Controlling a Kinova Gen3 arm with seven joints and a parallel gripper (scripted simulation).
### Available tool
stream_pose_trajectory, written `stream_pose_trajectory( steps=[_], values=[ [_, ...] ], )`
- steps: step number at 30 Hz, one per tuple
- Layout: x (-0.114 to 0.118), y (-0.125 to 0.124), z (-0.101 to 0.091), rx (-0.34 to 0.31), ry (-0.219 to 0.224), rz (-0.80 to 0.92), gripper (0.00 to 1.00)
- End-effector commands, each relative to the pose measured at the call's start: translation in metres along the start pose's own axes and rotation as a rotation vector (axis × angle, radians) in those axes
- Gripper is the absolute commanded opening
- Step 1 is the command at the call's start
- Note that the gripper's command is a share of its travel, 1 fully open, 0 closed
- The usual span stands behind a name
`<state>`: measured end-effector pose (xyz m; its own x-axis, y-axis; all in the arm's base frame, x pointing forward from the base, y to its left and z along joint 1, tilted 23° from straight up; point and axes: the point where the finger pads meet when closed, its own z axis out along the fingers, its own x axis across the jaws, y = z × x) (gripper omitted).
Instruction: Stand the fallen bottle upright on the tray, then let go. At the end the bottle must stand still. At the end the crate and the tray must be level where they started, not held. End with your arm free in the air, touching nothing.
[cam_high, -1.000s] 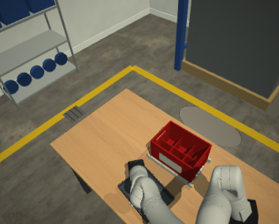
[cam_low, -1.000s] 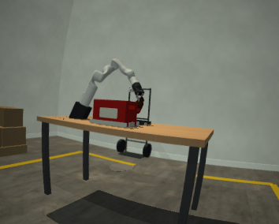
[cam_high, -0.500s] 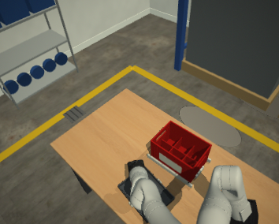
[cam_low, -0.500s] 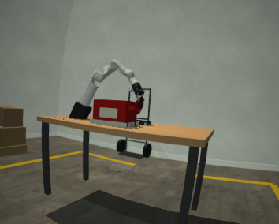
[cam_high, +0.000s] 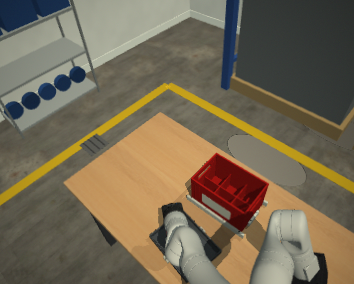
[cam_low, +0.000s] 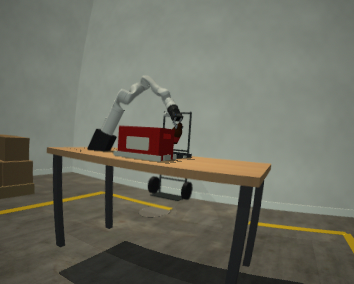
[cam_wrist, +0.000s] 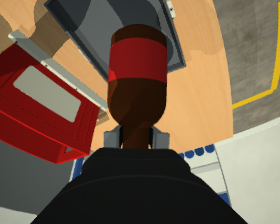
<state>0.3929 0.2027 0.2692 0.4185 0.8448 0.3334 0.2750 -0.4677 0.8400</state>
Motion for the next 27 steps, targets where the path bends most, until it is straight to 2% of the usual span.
stream_pose_trajectory(
  steps=[1,27],
  values=[
    [0.0000,-0.0003,-0.0002,-0.003,0.003,0.006,0.00],
    [-0.0007,-0.0006,0.0007,-0.022,-0.001,0.008,0.00]
  ],
)
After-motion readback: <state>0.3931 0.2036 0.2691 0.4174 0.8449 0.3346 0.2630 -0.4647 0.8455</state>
